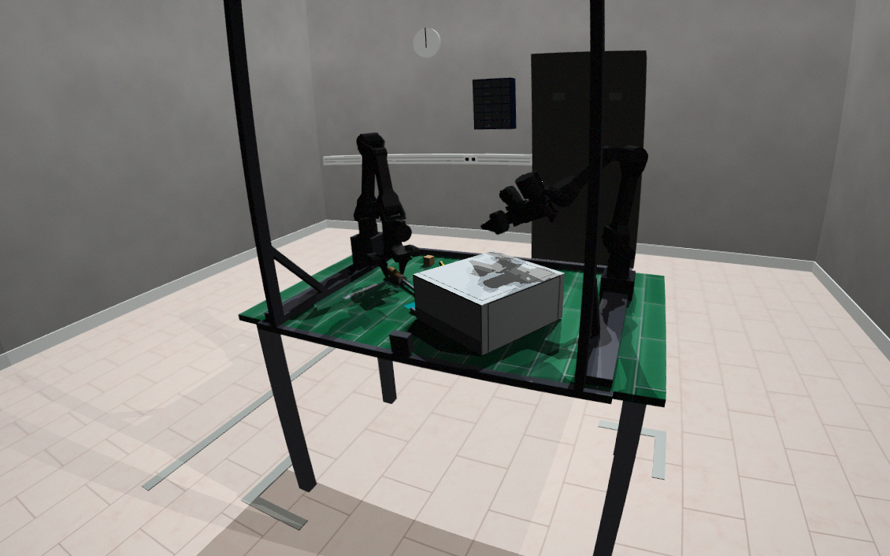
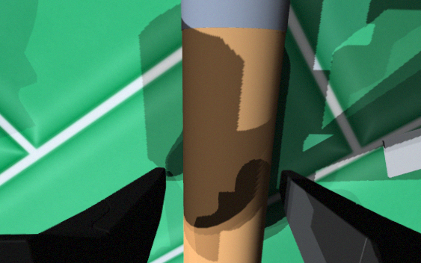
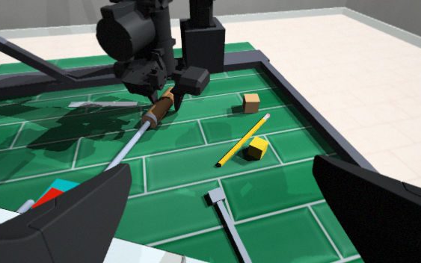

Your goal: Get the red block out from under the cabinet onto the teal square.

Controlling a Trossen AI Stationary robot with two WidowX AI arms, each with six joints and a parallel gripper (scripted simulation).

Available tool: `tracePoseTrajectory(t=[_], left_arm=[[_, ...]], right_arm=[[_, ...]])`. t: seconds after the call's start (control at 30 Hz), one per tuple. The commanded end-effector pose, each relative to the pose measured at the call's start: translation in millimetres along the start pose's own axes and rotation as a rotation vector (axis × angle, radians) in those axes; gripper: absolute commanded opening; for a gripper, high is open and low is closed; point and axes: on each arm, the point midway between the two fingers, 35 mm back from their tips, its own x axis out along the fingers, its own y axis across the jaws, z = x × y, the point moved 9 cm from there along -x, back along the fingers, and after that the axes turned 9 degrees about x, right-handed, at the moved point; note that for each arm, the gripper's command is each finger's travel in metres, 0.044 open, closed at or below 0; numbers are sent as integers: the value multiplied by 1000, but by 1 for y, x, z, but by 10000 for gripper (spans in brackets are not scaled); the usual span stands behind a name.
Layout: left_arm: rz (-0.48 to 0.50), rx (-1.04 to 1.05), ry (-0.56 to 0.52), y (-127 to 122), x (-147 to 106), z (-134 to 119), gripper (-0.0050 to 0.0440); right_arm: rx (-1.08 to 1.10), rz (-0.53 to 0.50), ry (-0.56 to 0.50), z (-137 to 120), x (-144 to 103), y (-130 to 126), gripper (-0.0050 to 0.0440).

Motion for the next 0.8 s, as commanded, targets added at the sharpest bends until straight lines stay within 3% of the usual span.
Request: tracePoseTrajectory(t=[0.0,0.07,0.13,0.2,0.33,0.6,0.77], left_arm=[[5,8,-36,0,-15,6,355],[5,8,-36,0,-19,6,403],[5,8,-36,0,-19,6,403],[5,7,-36,0,-22,6,440],[6,7,-37,0,-37,6,440],[6,5,-34,1,-92,4,440],[3,5,-34,0,-91,9,440]], right_arm=[[22,12,-23,10,-2,3,440],[22,12,-23,10,-2,3,440],[22,12,-23,10,-2,3,440],[22,12,-23,10,-2,3,440],[22,12,-23,10,-2,3,440],[22,12,-23,10,-2,3,440],[22,12,-23,10,-2,3,440]])
